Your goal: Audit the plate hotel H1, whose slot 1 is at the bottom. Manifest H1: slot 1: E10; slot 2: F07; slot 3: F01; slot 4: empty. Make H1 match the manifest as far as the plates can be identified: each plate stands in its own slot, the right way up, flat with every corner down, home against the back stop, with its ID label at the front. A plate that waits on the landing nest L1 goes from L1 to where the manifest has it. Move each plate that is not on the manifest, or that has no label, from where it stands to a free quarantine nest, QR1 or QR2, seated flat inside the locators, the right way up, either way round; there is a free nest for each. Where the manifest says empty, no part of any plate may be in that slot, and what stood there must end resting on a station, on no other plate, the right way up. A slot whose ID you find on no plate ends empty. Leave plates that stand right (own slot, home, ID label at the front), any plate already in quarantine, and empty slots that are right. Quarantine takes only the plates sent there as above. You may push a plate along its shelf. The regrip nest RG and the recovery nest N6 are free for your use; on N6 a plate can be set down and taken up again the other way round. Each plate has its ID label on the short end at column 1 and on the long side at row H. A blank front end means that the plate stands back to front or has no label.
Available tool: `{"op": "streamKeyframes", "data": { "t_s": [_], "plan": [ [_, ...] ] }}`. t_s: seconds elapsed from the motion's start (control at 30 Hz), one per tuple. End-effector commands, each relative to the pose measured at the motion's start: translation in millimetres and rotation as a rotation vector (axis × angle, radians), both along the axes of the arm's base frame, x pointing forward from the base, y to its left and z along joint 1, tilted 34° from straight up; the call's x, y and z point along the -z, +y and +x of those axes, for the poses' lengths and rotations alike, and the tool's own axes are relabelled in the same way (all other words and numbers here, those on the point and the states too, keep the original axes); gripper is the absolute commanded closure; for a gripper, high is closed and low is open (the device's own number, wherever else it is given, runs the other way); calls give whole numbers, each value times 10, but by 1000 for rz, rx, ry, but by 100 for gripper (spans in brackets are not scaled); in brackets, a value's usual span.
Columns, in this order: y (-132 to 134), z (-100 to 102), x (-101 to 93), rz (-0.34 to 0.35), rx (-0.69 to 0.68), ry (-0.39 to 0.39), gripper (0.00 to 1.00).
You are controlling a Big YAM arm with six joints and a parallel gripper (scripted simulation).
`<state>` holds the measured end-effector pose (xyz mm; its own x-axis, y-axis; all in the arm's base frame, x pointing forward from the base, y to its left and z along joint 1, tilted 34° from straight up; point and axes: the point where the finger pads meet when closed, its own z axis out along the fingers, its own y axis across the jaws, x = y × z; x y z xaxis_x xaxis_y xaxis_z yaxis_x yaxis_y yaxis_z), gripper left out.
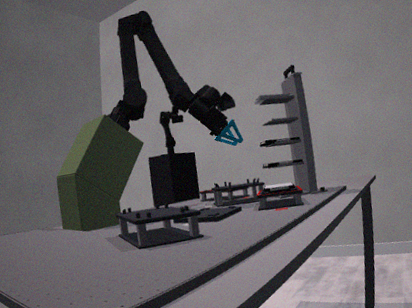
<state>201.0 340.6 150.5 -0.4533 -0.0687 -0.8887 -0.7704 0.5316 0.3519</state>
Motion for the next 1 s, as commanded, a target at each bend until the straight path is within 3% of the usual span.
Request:
{"op": "streamKeyframes", "data": {
  "t_s": [0.0,0.17,0.2,0.53,0.63,0.83,0.97],
  "plan": [
    [33,-1,-13,26,4,1,0],
    [95,2,9,32,2,-2,0],
    [158,69,-103,51,6,-13,0],
    [240,241,-164,50,19,-17,0],
    [290,189,-169,49,2,-18,0],
    [304,310,-137,23,18,-8,0],
    [291,242,-155,34,8,-16,0]
  ]
}}
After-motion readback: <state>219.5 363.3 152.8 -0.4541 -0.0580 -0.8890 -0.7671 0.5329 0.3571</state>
